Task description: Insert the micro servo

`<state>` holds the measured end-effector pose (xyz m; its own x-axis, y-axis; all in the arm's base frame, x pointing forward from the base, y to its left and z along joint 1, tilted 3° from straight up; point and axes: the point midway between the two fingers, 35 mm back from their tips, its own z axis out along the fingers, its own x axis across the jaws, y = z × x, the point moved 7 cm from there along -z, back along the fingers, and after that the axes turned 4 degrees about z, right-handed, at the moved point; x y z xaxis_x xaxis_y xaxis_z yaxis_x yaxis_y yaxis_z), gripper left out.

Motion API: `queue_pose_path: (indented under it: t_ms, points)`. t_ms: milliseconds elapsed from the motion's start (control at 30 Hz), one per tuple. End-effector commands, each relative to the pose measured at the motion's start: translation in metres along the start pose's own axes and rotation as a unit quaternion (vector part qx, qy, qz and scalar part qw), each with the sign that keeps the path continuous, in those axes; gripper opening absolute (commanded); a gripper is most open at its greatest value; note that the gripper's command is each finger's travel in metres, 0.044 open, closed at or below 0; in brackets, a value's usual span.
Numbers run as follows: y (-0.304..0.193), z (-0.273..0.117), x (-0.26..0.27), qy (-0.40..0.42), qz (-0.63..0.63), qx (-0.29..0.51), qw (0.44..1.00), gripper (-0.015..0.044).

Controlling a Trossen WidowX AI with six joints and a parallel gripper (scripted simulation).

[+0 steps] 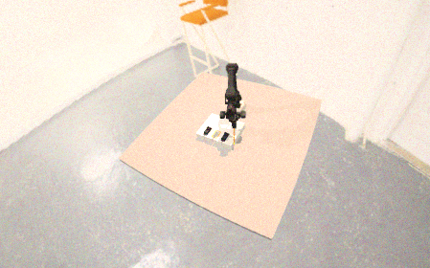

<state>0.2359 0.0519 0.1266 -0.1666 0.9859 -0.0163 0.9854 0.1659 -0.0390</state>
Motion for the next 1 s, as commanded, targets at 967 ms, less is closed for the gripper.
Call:
queue_pose_path:
  t_ms: [967]
  points:
    - [0.018,-0.030,-0.010,0.001,0.002,-0.002,1.000,0.0000]
